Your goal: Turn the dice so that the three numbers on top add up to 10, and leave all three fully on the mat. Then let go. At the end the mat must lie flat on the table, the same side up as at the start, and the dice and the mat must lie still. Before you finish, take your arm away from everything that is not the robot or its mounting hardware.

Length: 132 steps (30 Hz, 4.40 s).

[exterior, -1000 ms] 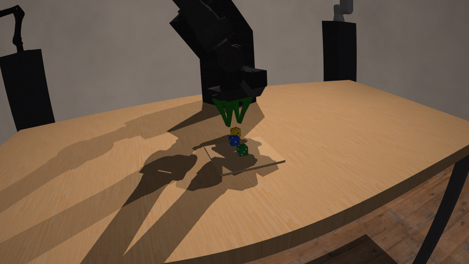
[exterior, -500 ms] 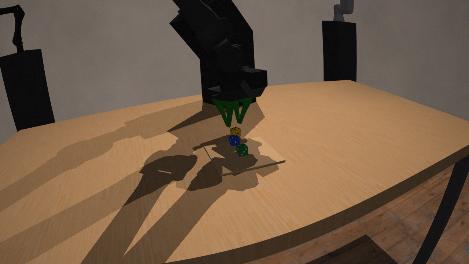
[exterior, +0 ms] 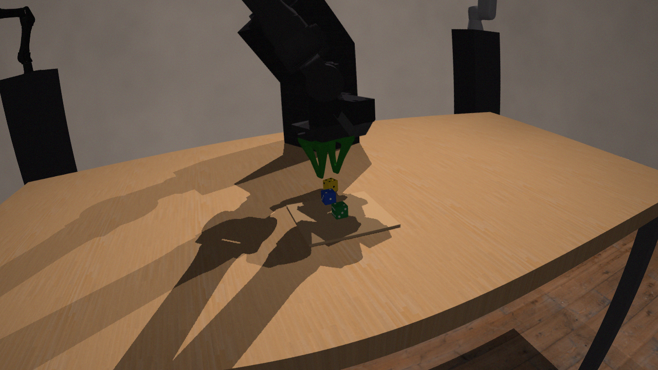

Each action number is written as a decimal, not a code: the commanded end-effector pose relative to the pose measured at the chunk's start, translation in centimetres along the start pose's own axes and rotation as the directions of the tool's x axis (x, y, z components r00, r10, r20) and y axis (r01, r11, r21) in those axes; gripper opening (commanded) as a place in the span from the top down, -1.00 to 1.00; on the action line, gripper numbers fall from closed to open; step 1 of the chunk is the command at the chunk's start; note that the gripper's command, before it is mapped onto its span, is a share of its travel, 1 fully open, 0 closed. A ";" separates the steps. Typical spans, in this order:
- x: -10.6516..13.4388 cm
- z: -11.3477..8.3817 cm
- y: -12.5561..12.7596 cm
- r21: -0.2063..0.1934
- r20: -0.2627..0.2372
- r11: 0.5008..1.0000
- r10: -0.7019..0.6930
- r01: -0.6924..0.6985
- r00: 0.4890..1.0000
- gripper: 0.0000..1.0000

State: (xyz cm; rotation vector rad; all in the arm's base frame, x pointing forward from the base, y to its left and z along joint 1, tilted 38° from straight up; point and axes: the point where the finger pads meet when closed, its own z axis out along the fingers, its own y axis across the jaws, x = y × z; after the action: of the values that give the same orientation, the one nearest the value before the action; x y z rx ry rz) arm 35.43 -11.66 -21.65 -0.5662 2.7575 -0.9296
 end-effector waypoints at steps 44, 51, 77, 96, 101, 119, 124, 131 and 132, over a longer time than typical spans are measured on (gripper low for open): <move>-0.8 -0.7 -0.6 0.009 0.023 1.000 -0.003 0.003 1.000 0.32; -0.8 -0.7 -0.6 0.009 0.023 1.000 -0.003 0.003 1.000 0.32; -0.3 0.7 0.0 0.002 0.012 1.000 -0.006 0.006 1.000 0.32; -0.8 2.2 0.1 0.005 0.021 1.000 -0.014 0.014 1.000 0.32; -0.8 2.2 0.0 0.006 0.022 1.000 -0.012 0.012 1.000 0.32; -0.8 2.2 0.0 0.006 0.022 1.000 -0.012 0.012 1.000 0.32; -0.8 2.2 0.0 0.006 0.022 1.000 -0.012 0.012 1.000 0.32; -0.8 2.2 0.0 0.006 0.022 1.000 -0.012 0.012 1.000 0.32; -0.8 2.2 0.0 0.006 0.022 1.000 -0.012 0.012 1.000 0.32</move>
State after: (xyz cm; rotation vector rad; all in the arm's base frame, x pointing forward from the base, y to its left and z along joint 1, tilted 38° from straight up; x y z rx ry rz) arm 36.16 -13.00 -23.35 -0.5608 2.7566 -0.9300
